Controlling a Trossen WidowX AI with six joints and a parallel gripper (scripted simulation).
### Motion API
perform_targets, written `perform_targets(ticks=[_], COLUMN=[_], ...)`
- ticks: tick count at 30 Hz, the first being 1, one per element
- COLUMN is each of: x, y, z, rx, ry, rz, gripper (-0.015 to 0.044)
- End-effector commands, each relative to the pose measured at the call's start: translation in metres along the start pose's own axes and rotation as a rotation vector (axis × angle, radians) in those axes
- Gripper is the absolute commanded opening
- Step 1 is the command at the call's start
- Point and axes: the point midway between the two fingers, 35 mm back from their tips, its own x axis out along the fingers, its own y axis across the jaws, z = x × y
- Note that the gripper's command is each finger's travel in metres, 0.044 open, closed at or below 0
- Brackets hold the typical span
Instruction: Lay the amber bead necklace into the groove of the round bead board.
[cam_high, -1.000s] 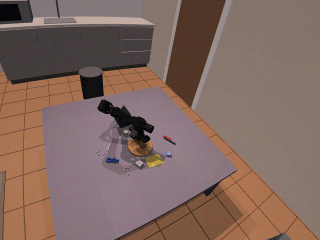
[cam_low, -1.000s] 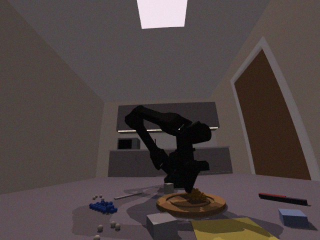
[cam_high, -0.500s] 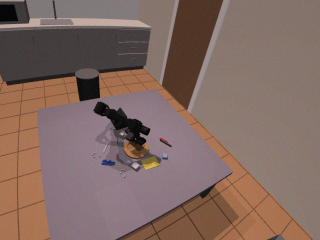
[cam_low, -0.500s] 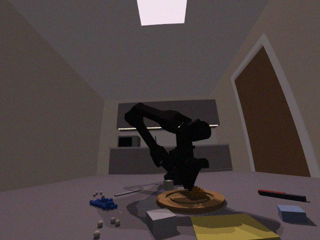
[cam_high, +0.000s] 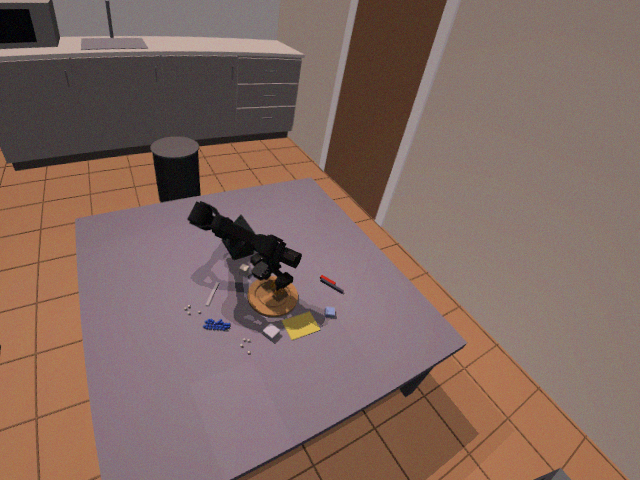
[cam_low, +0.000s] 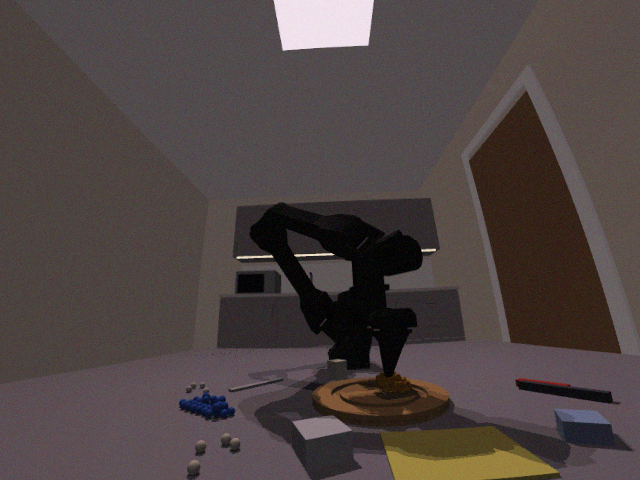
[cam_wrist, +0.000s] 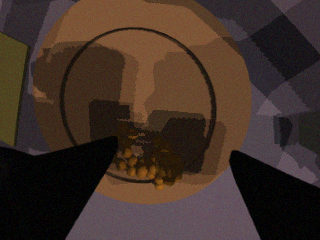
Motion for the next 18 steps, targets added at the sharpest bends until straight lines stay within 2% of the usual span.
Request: perform_targets(ticks=[1, 17, 18], x=[-0.0053, -0.0075, -0.0076], y=[-0.0008, -0.0008, -0.0007], z=[0.0001, 0.0001, -0.0002], rx=[0.006, 0.008, -0.01], ry=[0.002, 0.003, 0.003], rz=[-0.002, -0.002, -0.002], gripper=[0.044, 0.044, 0.0414])
